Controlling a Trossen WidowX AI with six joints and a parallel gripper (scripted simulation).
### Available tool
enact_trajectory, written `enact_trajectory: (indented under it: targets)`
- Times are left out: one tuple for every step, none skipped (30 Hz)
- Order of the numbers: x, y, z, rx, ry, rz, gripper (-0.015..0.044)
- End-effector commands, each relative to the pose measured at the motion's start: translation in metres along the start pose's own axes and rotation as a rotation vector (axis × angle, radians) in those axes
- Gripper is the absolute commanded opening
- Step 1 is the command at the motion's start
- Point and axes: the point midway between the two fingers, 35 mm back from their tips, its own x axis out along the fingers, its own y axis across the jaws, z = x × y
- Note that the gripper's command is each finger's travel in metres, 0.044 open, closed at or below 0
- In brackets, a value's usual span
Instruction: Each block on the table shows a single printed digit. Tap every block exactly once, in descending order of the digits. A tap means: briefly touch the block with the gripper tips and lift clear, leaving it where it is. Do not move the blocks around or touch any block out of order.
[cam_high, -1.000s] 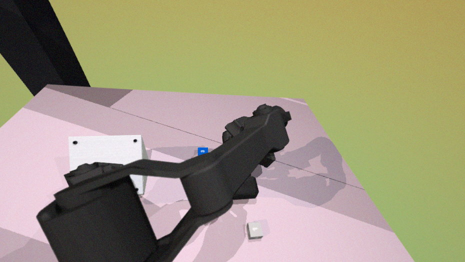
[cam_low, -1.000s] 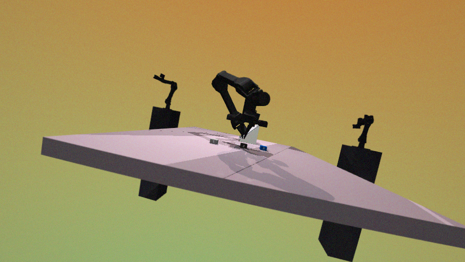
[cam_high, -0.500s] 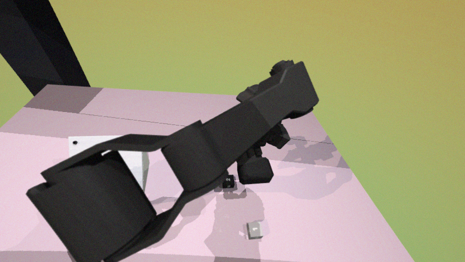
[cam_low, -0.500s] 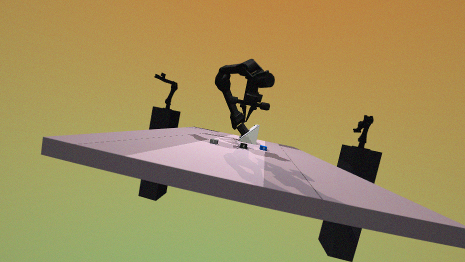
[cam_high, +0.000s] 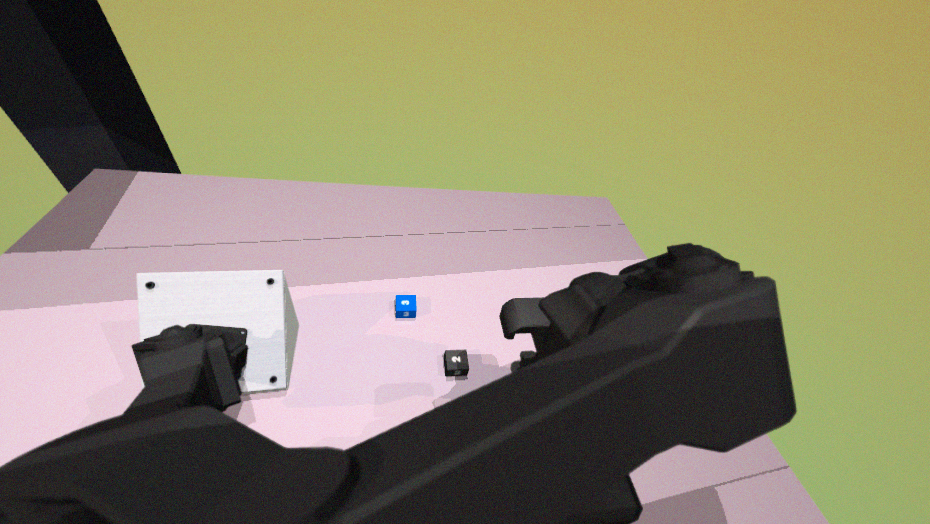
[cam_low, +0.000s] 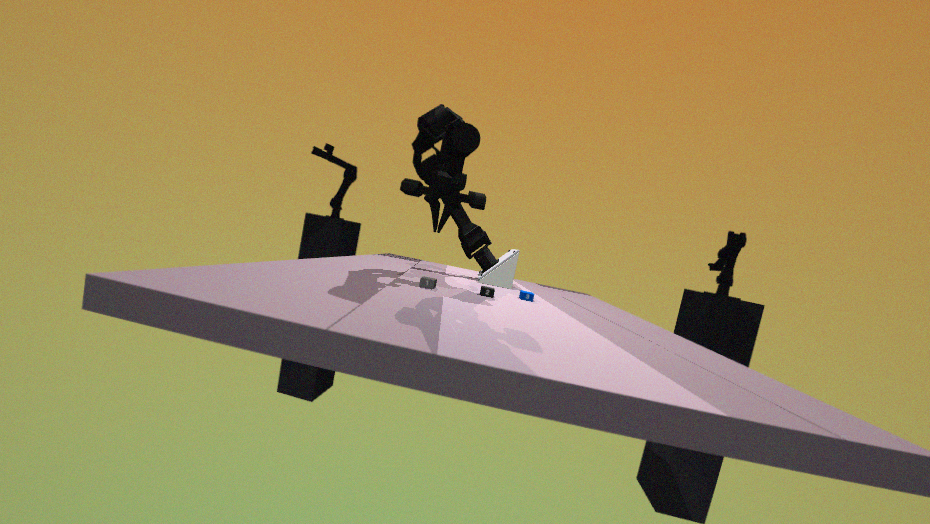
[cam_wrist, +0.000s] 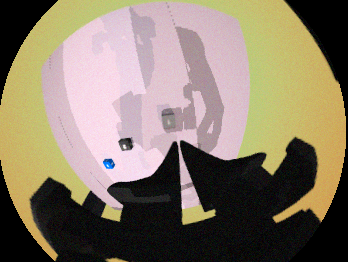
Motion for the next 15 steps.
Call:
enact_trajectory:
  targets:
    - [0.030, -0.004, 0.001, 0.001, 0.013, 0.000, 0.0020]
    - [0.044, -0.005, 0.001, 0.002, 0.017, 0.002, 0.0020]
    - [0.058, -0.005, 0.000, 0.004, 0.021, 0.004, 0.0020]
    - [0.069, -0.005, -0.001, 0.005, 0.024, 0.004, 0.0020]
    - [0.075, -0.006, -0.002, 0.005, 0.026, 0.005, 0.0020]
    - [0.077, -0.006, -0.002, 0.005, 0.026, 0.005, 0.0020]
    - [0.077, -0.006, -0.002, 0.005, 0.026, 0.005, 0.0020]
    - [0.077, -0.006, -0.002, 0.005, 0.026, 0.005, 0.0020]
    - [0.077, -0.006, -0.002, 0.005, 0.026, 0.005, 0.0020]
    - [0.077, -0.006, -0.002, 0.005, 0.026, 0.005, 0.0020]
    - [0.078, -0.006, -0.002, 0.005, 0.026, 0.005, 0.0020]
    - [0.079, -0.006, -0.002, 0.005, 0.026, 0.005, 0.0020]
    - [0.081, -0.006, -0.002, 0.005, 0.026, 0.005, 0.0020]
    - [0.083, -0.006, -0.002, 0.006, 0.026, 0.005, 0.0020]
    - [0.084, -0.006, -0.002, 0.006, 0.026, 0.005, 0.0020]
